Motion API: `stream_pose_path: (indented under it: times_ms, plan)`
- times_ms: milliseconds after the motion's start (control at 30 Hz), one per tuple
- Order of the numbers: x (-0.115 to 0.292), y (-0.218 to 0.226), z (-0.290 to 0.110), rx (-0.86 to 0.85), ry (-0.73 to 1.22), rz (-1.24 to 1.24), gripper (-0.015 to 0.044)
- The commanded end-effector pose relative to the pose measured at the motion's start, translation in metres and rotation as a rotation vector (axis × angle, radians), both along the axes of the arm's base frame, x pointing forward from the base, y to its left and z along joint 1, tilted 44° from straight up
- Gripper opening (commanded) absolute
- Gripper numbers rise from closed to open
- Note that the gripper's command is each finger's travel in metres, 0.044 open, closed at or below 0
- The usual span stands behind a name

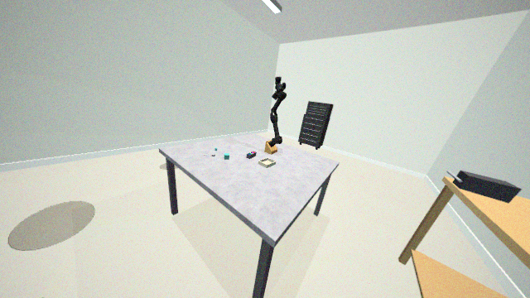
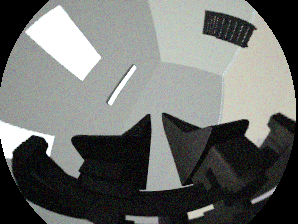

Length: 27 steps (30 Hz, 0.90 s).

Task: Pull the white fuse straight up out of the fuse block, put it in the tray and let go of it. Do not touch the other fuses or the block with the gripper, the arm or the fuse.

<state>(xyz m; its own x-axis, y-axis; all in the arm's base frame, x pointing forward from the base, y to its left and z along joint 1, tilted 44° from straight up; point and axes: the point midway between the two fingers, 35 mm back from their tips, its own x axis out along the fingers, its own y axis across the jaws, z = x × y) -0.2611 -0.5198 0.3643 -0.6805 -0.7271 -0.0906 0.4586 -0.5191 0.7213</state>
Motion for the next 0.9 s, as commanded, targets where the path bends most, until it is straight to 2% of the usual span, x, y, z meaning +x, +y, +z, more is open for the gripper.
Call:
stream_pose_path:
  times_ms: [0,333,600,733,867]
  plan:
    - [-0.023,0.04,0.06,-0.217,-0.003,-0.076,0.0069]
    - [-0.043,0.139,0.173,-0.685,0.014,-0.163,0.0069]
    - [-0.029,0.239,0.256,-1.093,0.068,-0.137,0.0069]
    - [-0.012,0.282,0.288,-1.262,0.103,-0.077,0.0069]
    - [-0.003,0.303,0.301,-1.337,0.122,-0.049,0.0069]
